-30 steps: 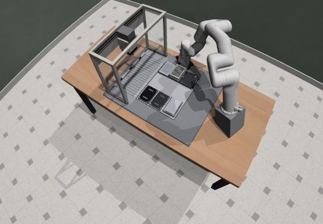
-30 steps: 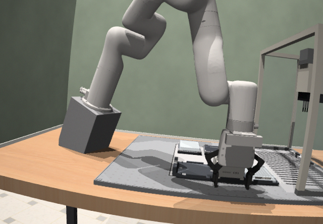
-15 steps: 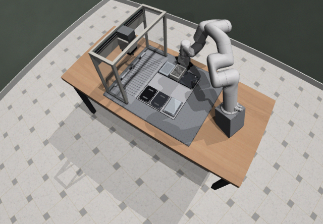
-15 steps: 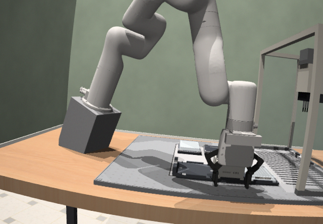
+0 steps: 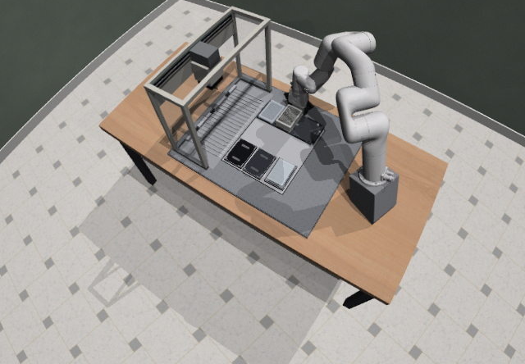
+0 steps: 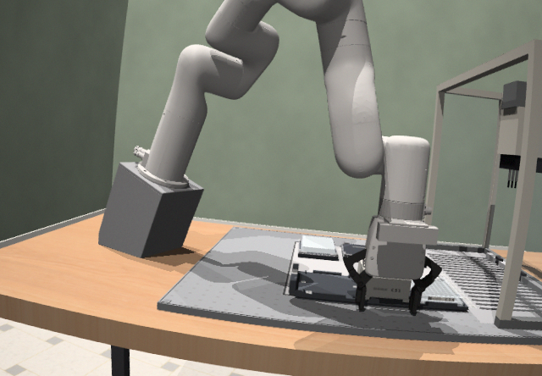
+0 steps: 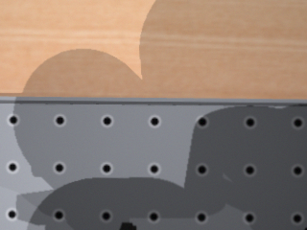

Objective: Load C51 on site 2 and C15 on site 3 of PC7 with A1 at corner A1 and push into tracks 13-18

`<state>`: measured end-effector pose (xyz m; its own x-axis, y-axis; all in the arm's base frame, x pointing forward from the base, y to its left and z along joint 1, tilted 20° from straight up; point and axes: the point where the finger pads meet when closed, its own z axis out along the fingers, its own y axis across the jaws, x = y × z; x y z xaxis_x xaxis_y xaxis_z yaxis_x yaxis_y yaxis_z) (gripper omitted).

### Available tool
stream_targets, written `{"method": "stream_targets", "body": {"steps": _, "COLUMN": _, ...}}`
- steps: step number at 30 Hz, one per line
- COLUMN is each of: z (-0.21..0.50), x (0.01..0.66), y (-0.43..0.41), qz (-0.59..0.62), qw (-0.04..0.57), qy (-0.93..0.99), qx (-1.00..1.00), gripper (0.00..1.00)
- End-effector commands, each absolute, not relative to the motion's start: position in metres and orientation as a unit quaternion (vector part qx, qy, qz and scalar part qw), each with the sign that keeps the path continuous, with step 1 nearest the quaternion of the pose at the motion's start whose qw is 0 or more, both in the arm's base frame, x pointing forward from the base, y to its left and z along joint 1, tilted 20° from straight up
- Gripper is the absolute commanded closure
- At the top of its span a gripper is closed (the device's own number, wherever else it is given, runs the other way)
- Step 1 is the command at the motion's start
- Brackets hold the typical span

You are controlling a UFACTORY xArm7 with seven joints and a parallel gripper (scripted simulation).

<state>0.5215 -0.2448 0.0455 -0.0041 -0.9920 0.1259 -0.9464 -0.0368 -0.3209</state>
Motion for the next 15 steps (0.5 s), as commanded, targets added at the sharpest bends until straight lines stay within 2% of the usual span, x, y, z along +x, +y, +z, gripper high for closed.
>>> {"method": "stream_targets", "body": {"steps": 1, "z": 0.0472, "x": 0.5227, "y": -0.2433, "qz": -0.162, "qw": 0.072, "qy": 0.69, "qx": -0.702, "gripper": 0.0}}
{"method": "stream_targets", "body": {"steps": 15, "z": 0.0464, "x": 0.5227, "y": -0.2373, "qz": -0.162, "qw": 0.072, "qy": 0.69, "qx": -0.702, "gripper": 0.0}}
